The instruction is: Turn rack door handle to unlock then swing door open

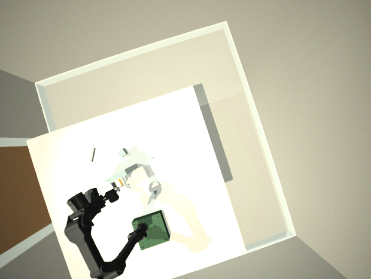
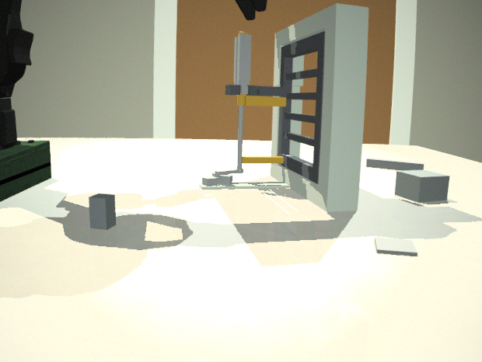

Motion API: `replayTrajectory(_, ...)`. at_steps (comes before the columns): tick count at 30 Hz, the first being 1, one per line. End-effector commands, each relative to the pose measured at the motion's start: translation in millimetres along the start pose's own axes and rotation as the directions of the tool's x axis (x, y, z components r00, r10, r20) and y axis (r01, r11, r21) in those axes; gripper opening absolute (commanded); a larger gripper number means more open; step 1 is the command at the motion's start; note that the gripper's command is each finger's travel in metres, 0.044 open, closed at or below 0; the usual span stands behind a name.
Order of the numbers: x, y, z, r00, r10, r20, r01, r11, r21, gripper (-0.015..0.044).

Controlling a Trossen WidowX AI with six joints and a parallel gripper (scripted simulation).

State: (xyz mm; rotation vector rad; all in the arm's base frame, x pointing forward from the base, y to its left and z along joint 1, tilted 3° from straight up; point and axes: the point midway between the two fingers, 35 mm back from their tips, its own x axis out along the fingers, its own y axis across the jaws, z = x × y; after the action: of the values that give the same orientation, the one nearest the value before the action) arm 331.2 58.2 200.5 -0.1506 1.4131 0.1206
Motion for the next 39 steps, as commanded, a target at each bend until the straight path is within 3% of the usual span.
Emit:
replayTrajectory(1,0,3,-5,0.997,-0.006,-0.083,0.005,1.000,-0.021,0.0280)
replayTrajectory(5,0,5,-10,0.989,-0.009,-0.145,0.005,1.000,-0.031,0.0280)
replayTrajectory(39,50,4,-16,0.989,-0.010,-0.145,0.005,1.000,-0.031,0.0280)
